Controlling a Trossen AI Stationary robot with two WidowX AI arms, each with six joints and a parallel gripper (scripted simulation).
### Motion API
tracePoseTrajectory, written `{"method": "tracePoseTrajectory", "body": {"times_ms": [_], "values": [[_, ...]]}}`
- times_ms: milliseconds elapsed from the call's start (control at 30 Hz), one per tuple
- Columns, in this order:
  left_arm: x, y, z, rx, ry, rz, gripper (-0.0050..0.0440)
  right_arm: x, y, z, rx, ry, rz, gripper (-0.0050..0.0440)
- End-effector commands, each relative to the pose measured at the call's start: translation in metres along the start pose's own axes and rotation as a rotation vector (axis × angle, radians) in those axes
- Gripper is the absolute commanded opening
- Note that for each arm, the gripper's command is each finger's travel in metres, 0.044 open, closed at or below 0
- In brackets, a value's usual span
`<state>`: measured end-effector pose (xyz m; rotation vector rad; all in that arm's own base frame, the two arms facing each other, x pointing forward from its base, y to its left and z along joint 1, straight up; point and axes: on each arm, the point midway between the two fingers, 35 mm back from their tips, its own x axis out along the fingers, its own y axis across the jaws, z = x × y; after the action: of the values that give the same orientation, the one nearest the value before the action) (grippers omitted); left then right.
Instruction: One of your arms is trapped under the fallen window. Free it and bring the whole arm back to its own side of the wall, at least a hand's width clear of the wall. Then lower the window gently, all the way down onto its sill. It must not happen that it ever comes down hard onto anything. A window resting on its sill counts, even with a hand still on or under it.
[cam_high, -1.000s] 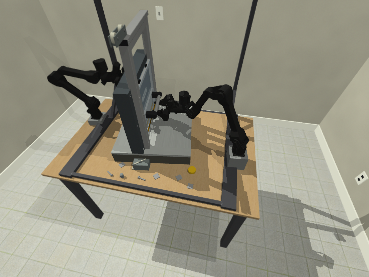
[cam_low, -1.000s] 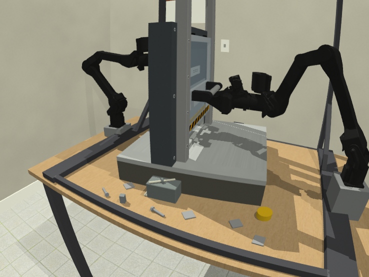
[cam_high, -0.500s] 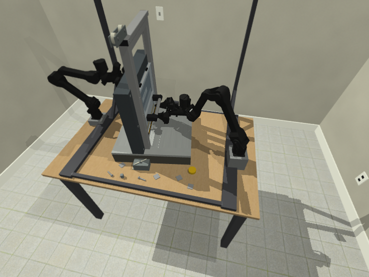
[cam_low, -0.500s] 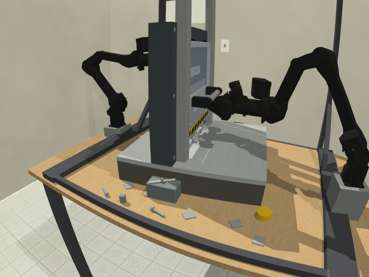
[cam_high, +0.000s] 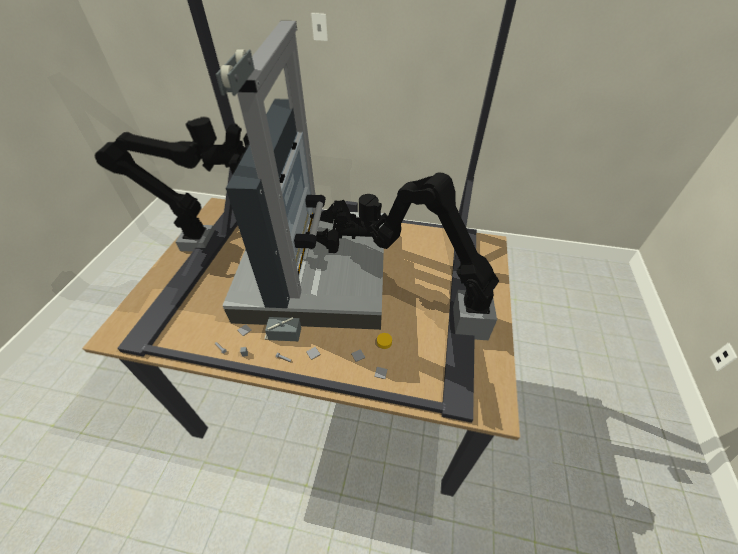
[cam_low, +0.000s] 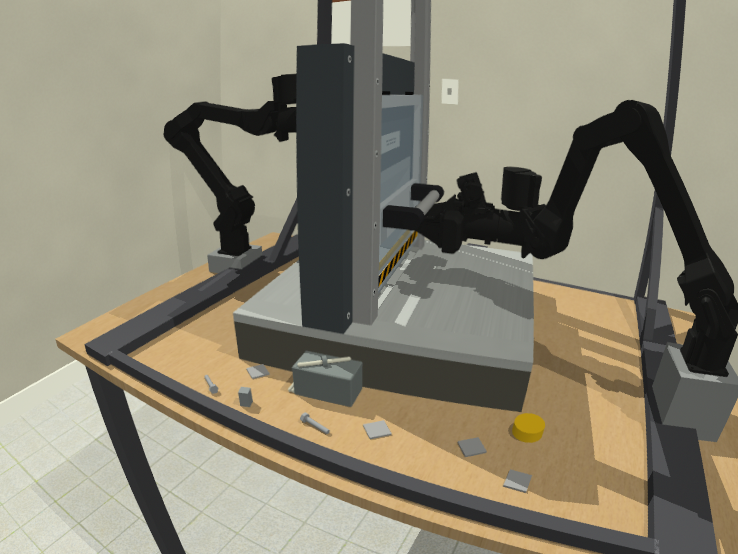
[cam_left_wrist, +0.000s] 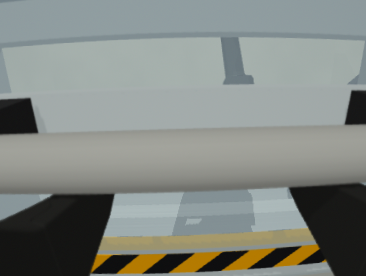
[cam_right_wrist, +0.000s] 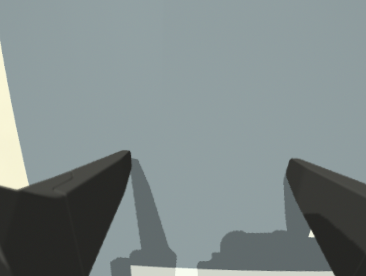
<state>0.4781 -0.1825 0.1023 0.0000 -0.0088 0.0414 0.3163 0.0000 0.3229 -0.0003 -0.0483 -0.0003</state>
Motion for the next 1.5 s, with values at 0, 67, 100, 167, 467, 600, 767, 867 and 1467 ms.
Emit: {"method": "tracePoseTrajectory", "body": {"times_ms": [0, 67, 100, 167, 467, 600, 767, 867, 1467], "values": [[0.006, 0.001, 0.046, -0.074, -0.12, 0.013, 0.04, 0.0, 0.001, -0.003, 0.003, 0.007, 0.005, 0.04], [0.006, 0.001, 0.04, -0.076, -0.114, 0.012, 0.04, 0.0, 0.001, -0.003, 0.003, 0.007, 0.005, 0.04], [0.006, 0.001, 0.038, -0.076, -0.113, 0.012, 0.04, 0.0, 0.001, -0.003, 0.003, 0.007, 0.005, 0.04], [0.006, 0.001, 0.036, -0.077, -0.114, 0.012, 0.04, 0.0, 0.001, -0.003, 0.003, 0.007, 0.005, 0.04], [0.006, 0.001, 0.032, -0.081, -0.129, 0.013, 0.04, 0.0, 0.001, -0.003, 0.003, 0.007, 0.005, 0.04], [0.007, 0.0, 0.017, -0.079, -0.113, 0.012, 0.04, 0.0, 0.001, -0.003, 0.003, 0.007, 0.005, 0.04], [0.007, 0.0, -0.002, -0.062, -0.086, 0.012, 0.04, 0.0, 0.001, -0.003, 0.003, 0.007, 0.005, 0.04], [0.007, 0.0, -0.007, -0.06, -0.082, 0.012, 0.04, 0.0, 0.001, -0.003, 0.003, 0.007, 0.005, 0.04], [0.002, -0.001, -0.047, -0.031, -0.037, 0.002, 0.04, 0.0, 0.001, -0.003, 0.003, 0.007, 0.005, 0.04]]}}
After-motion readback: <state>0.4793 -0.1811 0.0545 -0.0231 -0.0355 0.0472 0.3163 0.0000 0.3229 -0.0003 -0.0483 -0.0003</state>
